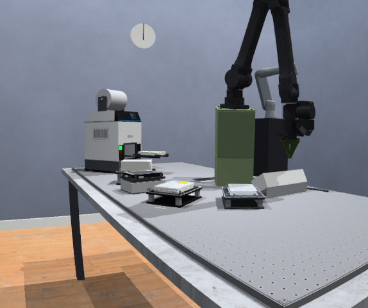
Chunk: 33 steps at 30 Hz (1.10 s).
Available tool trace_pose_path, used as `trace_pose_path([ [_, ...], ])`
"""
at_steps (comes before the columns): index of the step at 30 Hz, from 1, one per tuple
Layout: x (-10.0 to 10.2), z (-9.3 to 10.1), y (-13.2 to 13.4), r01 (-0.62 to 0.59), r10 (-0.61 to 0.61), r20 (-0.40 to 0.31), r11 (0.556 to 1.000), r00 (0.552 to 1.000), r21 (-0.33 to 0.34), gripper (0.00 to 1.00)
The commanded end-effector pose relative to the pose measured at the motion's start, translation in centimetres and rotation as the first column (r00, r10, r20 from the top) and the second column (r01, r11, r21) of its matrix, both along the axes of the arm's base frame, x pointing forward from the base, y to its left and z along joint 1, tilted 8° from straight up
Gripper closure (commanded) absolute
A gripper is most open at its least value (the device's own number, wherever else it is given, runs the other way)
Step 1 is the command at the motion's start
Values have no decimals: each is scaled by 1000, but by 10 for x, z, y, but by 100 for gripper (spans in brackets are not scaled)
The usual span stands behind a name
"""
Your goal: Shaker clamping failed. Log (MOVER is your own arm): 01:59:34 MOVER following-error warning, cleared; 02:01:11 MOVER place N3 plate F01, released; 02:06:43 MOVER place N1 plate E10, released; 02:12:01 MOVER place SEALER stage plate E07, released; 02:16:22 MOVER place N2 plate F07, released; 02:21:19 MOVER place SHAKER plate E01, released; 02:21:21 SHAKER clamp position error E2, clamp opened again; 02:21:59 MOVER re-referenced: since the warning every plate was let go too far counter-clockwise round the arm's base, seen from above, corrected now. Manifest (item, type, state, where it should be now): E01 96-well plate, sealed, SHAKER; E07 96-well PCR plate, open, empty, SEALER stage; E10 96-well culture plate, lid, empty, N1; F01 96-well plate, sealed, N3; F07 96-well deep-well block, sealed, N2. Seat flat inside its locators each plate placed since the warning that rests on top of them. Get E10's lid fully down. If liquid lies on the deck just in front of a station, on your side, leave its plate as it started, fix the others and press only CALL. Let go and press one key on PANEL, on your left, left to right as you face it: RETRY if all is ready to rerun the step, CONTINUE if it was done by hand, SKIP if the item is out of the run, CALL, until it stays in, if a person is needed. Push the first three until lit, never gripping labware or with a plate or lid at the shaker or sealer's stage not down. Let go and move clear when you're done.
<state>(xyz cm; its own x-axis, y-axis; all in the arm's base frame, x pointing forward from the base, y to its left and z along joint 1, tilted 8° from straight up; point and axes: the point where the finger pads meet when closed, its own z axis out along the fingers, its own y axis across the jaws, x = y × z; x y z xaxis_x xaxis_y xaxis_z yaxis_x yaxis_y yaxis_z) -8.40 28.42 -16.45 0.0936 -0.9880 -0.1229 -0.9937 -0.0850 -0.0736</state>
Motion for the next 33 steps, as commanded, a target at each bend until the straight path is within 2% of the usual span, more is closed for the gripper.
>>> trace_pose_path([
  [1, 1, -7, 6, 0, 0, -3, 1000, 1000, 5, 100],
  [33, 4, -45, 8, 0, 0, -2, 1000, 1000, 1, 100],
])
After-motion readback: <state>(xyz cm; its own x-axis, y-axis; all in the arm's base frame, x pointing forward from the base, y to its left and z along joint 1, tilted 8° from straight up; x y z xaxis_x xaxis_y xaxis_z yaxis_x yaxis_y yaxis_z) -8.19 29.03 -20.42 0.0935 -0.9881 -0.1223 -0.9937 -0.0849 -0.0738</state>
